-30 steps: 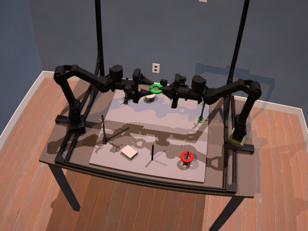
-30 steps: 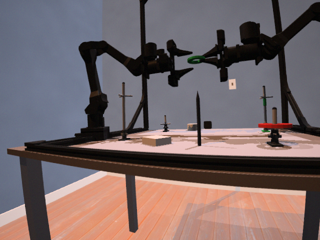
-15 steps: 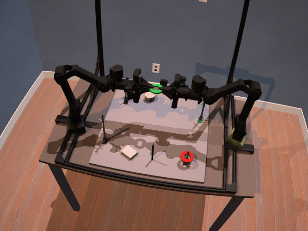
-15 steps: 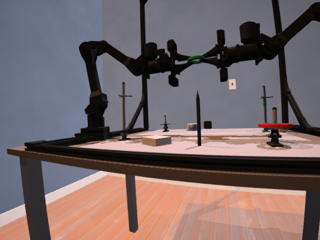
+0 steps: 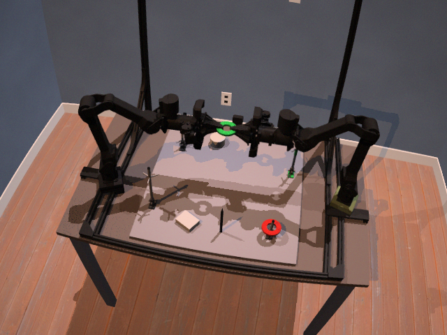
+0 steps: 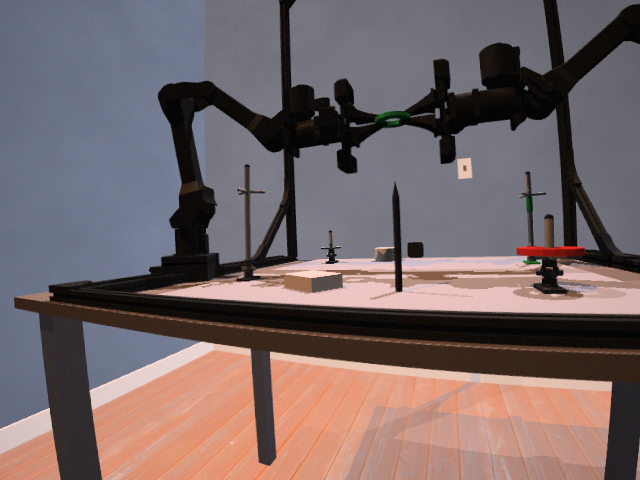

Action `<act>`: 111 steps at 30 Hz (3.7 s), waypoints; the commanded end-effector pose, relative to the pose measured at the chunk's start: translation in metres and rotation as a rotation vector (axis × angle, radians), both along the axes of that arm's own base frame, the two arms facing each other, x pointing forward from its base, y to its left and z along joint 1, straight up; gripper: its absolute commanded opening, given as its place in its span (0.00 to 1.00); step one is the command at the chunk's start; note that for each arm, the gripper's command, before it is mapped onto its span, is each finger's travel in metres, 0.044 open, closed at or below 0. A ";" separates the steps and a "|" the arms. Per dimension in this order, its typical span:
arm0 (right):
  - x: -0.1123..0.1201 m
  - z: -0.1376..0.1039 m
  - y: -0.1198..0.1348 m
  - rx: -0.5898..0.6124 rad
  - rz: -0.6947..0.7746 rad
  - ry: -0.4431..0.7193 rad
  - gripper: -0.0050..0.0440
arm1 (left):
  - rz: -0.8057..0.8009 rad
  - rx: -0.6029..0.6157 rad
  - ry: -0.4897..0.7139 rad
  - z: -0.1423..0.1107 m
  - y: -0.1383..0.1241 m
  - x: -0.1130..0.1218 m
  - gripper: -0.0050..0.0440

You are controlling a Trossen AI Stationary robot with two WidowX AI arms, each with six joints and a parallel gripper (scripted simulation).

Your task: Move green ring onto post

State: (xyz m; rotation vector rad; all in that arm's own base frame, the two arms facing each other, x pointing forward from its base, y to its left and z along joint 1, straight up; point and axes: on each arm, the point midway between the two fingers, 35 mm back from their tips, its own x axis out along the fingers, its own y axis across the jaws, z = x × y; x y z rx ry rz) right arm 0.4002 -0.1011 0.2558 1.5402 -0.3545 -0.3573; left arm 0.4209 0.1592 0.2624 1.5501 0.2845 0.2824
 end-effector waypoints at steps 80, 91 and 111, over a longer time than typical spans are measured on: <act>0.001 0.000 0.000 0.001 0.003 -0.002 0.10 | 0.500 -0.554 0.394 -0.073 0.099 -0.168 0.92; 0.001 0.000 0.000 0.001 0.003 -0.002 0.10 | 0.747 -0.861 0.518 -0.096 0.114 -0.240 0.92; 0.001 0.000 0.000 0.001 0.003 -0.002 0.10 | 1.133 -1.397 0.639 -0.099 0.079 -0.351 0.92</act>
